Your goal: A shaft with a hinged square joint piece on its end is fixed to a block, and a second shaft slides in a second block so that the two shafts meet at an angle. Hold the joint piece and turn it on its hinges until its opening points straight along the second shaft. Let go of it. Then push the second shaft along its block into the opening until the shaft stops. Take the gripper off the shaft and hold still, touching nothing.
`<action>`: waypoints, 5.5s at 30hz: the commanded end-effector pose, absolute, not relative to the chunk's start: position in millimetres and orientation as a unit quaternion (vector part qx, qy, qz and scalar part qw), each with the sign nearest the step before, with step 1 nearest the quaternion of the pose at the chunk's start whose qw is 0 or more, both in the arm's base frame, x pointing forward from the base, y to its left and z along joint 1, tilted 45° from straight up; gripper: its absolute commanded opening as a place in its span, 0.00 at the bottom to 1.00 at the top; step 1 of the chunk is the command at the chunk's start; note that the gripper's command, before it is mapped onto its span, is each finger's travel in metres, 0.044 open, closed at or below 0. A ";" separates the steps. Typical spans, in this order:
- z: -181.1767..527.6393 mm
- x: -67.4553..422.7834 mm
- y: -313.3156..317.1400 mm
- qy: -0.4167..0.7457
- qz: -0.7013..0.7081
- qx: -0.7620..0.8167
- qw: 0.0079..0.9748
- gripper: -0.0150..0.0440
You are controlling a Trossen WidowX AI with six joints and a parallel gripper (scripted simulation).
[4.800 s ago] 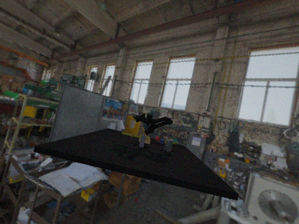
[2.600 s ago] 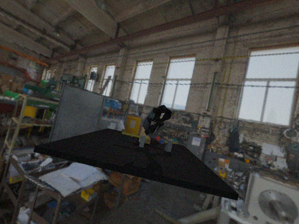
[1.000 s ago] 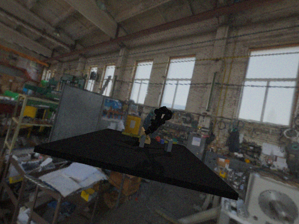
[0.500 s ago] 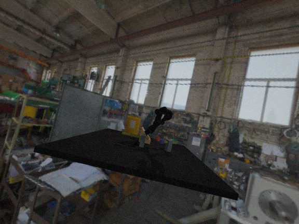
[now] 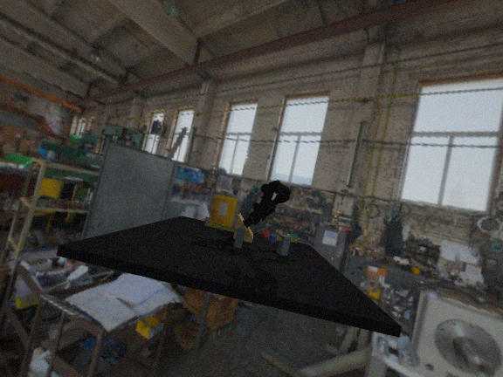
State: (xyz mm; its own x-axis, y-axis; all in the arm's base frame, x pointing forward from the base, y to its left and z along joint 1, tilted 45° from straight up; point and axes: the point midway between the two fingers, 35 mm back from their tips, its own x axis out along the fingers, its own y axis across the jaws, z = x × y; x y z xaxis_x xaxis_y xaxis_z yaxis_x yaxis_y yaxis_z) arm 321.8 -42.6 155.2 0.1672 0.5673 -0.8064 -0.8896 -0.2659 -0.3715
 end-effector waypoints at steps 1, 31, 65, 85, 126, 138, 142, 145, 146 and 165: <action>154.9 321.0 -42.1 0.126 0.630 -0.531 0.551 1.00; 99.1 324.9 14.9 0.110 0.632 -0.545 0.540 1.00; 118.1 288.0 69.1 0.109 0.632 -0.544 0.541 1.00; 112.7 289.0 73.3 0.109 0.632 -0.544 0.541 0.56; 112.7 289.0 73.3 0.109 0.632 -0.544 0.541 0.56; 112.7 289.0 73.3 0.109 0.632 -0.544 0.541 0.56; 112.7 289.0 73.3 0.109 0.632 -0.544 0.541 0.56; 112.7 289.0 73.3 0.109 0.632 -0.544 0.541 0.56; 112.7 289.0 73.3 0.109 0.632 -0.544 0.541 0.56; 112.7 289.0 73.3 0.109 0.632 -0.544 0.541 0.56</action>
State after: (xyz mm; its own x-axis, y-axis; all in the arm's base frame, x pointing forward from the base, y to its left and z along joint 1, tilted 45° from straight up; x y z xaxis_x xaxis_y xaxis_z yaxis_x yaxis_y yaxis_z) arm 288.7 73.6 113.0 0.1750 0.5669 -0.8050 -0.8019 -0.3924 -0.4506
